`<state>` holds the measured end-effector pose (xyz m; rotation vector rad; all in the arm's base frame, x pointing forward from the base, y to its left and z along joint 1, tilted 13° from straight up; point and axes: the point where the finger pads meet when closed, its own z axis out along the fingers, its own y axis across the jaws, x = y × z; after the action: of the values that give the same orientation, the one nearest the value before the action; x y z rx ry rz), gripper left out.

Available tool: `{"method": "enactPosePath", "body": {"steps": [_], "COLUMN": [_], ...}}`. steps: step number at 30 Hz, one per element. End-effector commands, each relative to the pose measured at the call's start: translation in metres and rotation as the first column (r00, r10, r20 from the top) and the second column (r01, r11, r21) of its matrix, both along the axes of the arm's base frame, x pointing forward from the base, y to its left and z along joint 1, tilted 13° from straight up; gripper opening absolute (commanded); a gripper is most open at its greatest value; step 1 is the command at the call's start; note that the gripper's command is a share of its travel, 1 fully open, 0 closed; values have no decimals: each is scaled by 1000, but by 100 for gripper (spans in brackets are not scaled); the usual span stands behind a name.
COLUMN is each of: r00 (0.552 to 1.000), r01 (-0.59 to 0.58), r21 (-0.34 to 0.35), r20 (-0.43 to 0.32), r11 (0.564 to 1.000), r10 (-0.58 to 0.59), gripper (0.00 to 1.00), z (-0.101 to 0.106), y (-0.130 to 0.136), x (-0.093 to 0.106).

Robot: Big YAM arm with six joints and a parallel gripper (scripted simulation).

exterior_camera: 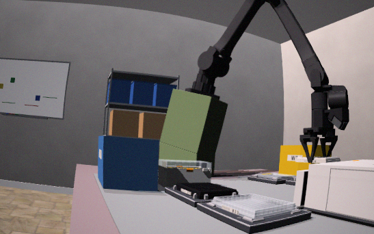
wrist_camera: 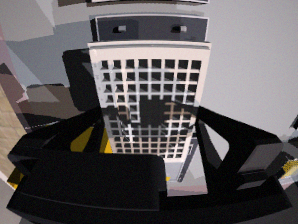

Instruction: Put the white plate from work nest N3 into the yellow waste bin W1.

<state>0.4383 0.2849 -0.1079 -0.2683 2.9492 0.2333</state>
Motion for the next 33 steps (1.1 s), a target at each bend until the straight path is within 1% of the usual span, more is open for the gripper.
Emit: {"method": "enactPosePath", "body": {"steps": [1,6,9,12,14,16,17,18,19,20,26,29,31,33], "r00": [1000,1000,1000,1000,1000,1000,1000,1000,1000,1000,1000,1000,1000,1000], "r01": [6,6,6,6,6,6,7,6,6,6,6,6,6,6], "r21": [6,6,-4,4,4,4,-9,-7,2,6,5,-8,2,2], "r20": [14,13,-3,10,10,10,-12,-9,6,13,11,-11,5,5], "r11": [1000,1000,1000,1000,1000,1000,1000,1000,1000,1000,1000,1000,1000,1000], "r10": [-6,-6,-6,-6,-6,-6,-7,-6,-6,-6,-6,-6,-6,-6], "gripper": [0,0,0,0,0,0,0,0,0,0,0,0,0,0], "z": [15,21,16,27,30,30,15,19,30,36,43,35,47,47], "y": [-6,-7,-11,-10,-10,-10,-11,-11,-10,-10,-12,-16,-14,-14], "x": [7,6,0,3,2,2,2,1,3,3,0,-5,-2,-2]}}
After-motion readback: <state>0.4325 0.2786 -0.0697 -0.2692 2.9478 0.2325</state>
